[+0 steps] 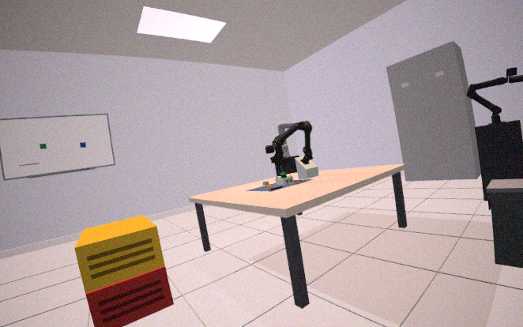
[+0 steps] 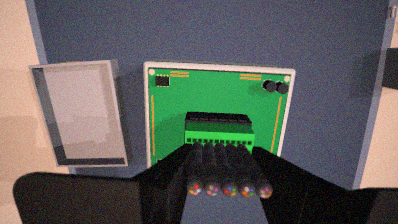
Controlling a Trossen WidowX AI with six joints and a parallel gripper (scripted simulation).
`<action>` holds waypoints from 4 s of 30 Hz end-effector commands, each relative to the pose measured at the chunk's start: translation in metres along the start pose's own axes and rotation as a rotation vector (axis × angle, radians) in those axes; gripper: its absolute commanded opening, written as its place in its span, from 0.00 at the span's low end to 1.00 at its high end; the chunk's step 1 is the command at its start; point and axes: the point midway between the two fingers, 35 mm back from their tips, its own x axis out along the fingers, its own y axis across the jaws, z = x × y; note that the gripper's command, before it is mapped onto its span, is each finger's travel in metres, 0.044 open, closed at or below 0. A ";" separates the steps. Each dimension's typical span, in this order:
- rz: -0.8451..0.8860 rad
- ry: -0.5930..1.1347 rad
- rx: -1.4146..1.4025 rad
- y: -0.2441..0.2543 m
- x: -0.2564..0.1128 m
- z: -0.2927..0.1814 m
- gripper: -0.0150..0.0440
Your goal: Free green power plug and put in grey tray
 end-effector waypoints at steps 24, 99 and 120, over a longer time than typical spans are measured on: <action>-0.076 0.001 0.006 0.007 -0.018 -0.001 0.25; 0.001 0.001 0.006 0.000 -0.038 -0.001 0.25; 0.002 0.001 0.006 0.000 -0.019 -0.001 0.43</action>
